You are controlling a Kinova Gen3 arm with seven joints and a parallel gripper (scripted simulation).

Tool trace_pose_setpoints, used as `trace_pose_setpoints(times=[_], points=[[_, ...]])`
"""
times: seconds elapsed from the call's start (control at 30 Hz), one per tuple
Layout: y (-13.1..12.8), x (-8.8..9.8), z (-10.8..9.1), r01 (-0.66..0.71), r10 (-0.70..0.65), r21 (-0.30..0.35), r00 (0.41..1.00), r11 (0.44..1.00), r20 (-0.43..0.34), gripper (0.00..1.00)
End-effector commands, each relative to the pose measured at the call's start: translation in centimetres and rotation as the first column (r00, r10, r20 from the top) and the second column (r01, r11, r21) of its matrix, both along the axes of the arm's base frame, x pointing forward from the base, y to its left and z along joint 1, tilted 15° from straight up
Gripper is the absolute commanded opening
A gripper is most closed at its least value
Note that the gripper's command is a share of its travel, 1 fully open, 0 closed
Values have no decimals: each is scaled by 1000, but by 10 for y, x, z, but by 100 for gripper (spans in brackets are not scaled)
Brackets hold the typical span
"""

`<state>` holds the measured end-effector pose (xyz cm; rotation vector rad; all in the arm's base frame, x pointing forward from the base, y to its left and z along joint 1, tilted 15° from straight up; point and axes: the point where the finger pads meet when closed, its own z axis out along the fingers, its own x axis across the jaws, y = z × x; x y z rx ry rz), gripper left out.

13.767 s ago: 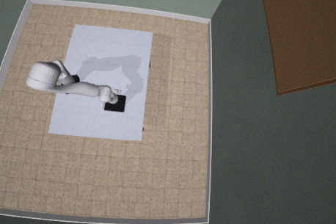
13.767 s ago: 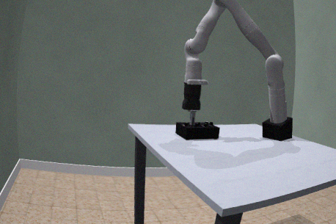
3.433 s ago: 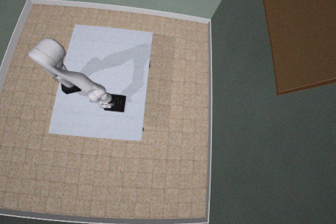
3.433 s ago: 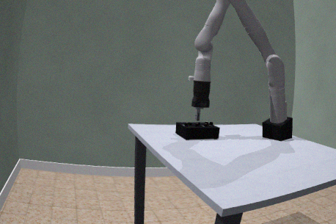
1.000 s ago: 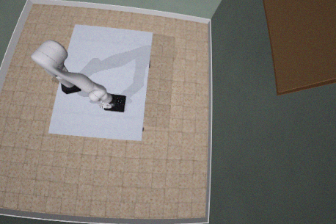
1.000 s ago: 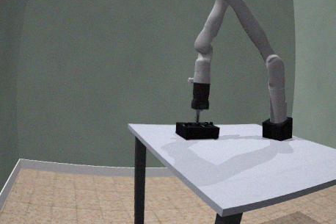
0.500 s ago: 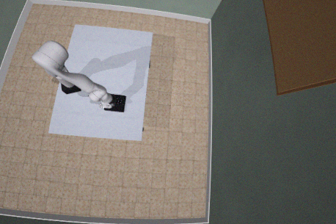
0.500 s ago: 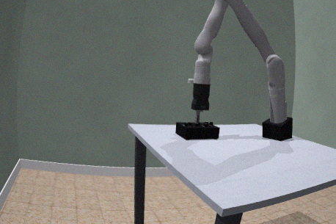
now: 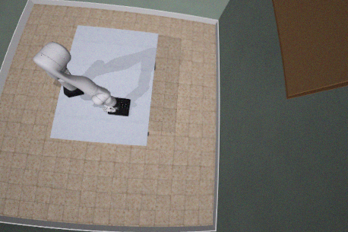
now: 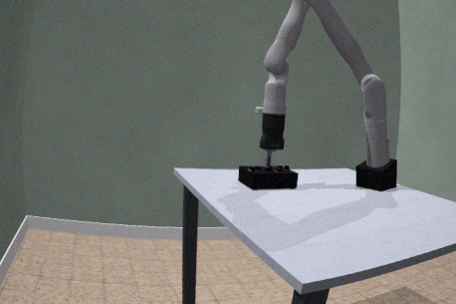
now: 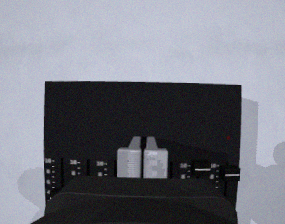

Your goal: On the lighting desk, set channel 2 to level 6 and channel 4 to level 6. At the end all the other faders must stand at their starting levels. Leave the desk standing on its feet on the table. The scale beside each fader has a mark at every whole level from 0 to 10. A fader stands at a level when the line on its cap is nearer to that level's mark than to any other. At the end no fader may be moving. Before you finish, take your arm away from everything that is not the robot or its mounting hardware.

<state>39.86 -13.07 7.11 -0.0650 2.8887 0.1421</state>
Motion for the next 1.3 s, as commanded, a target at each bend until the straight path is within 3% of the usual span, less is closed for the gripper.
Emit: trace_pose_setpoints(times=[0.0, 1.27], points=[[1, 0, 1, -1, 1, -1, 1000, 1000, 1, 0], [14, 0, 2, -1, 1, -1, 1000, 1000, 1, 0]])
